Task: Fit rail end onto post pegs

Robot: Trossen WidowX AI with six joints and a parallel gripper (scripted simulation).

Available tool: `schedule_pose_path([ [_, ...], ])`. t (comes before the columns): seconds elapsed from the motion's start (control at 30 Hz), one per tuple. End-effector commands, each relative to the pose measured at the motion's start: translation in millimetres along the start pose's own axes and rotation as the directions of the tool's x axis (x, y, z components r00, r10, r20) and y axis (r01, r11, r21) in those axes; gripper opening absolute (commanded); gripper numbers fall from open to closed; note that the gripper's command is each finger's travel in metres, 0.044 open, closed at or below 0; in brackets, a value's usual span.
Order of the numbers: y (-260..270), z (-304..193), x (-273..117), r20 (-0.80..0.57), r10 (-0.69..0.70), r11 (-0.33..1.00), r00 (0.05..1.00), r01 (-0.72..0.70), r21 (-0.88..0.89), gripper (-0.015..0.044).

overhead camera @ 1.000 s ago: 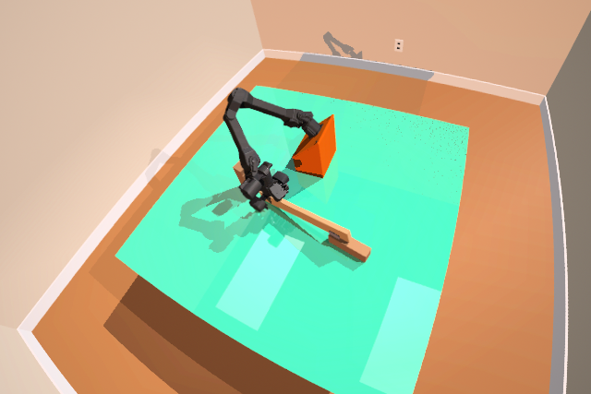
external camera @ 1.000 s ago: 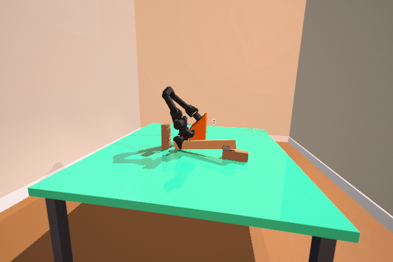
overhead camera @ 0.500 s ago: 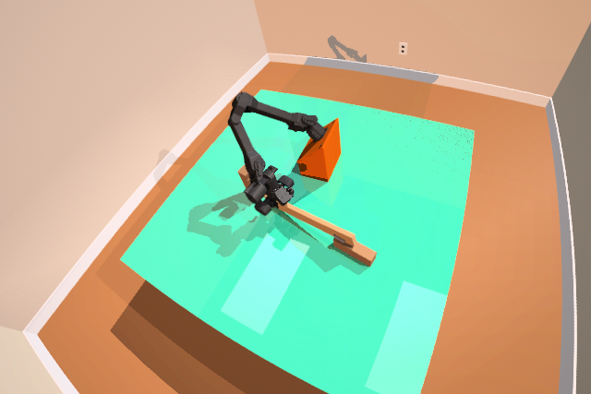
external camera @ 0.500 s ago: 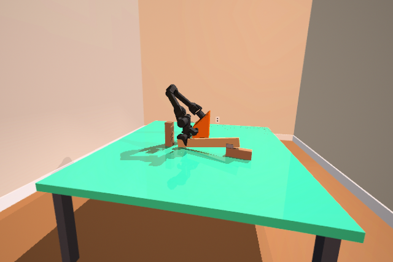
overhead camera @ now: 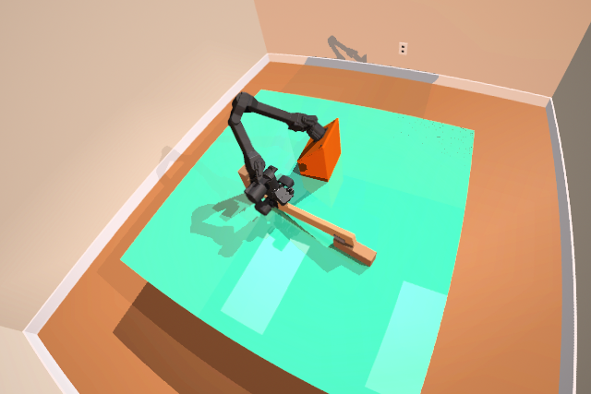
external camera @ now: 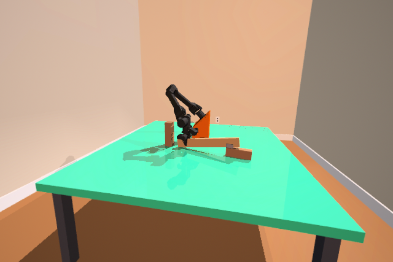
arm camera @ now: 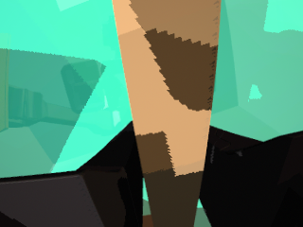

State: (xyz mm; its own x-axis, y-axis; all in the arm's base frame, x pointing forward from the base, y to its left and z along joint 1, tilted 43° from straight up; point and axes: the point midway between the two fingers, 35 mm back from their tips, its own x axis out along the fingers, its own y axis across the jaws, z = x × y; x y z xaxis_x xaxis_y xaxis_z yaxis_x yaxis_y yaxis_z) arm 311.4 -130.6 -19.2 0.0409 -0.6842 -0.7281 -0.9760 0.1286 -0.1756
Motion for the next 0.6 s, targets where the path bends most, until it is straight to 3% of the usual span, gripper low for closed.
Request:
schedule_pose_path([
  [0.0, 0.0, 0.5, 0.2, 0.003, -0.001, 1.0, 1.0, 0.001, -0.002, 0.0],
  [0.57, -0.7, -0.1, -8.2, 0.003, -0.001, 1.0, 1.0, 0.001, -0.002, 0.0],
])
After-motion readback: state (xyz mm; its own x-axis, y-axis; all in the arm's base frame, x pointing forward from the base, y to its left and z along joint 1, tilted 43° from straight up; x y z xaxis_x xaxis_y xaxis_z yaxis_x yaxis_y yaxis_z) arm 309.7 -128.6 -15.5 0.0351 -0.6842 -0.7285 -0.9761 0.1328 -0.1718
